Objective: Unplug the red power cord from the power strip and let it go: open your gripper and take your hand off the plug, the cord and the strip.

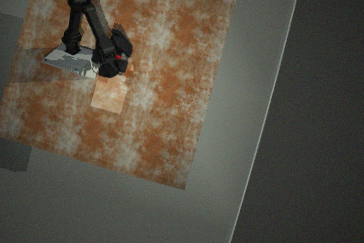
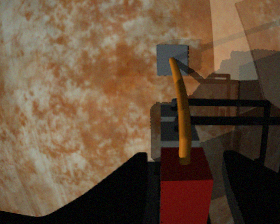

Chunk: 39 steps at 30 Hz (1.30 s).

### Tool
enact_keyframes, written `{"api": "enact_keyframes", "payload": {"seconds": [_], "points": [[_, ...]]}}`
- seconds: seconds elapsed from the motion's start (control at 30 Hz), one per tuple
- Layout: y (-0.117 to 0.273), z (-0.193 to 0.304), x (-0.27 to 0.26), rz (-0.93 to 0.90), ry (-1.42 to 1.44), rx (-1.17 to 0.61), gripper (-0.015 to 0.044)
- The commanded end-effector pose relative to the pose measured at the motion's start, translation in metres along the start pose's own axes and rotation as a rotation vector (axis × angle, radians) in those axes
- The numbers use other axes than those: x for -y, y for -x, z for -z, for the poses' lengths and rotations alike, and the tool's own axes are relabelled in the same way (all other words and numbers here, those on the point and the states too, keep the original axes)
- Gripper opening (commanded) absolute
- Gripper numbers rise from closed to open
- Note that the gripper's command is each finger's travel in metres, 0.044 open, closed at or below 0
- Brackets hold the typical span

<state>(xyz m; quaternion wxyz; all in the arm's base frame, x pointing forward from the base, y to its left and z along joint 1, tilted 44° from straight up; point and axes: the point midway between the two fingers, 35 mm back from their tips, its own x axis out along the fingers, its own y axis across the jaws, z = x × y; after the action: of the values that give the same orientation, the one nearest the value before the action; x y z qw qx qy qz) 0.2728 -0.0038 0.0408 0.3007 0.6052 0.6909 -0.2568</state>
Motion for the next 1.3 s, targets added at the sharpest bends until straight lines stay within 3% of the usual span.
{"api": "enact_keyframes", "payload": {"seconds": [0.0,0.97,1.1,1.27], "points": [[-0.001,0.009,0.001,0.003,-0.004,-0.006,0.0160],[-0.013,0.024,0.001,0.003,-0.004,-0.007,0.0160],[-0.011,0.023,0.001,0.002,0.000,-0.003,0.0055],[-0.011,0.023,0.001,0.002,0.000,-0.003,0.0022]]}}
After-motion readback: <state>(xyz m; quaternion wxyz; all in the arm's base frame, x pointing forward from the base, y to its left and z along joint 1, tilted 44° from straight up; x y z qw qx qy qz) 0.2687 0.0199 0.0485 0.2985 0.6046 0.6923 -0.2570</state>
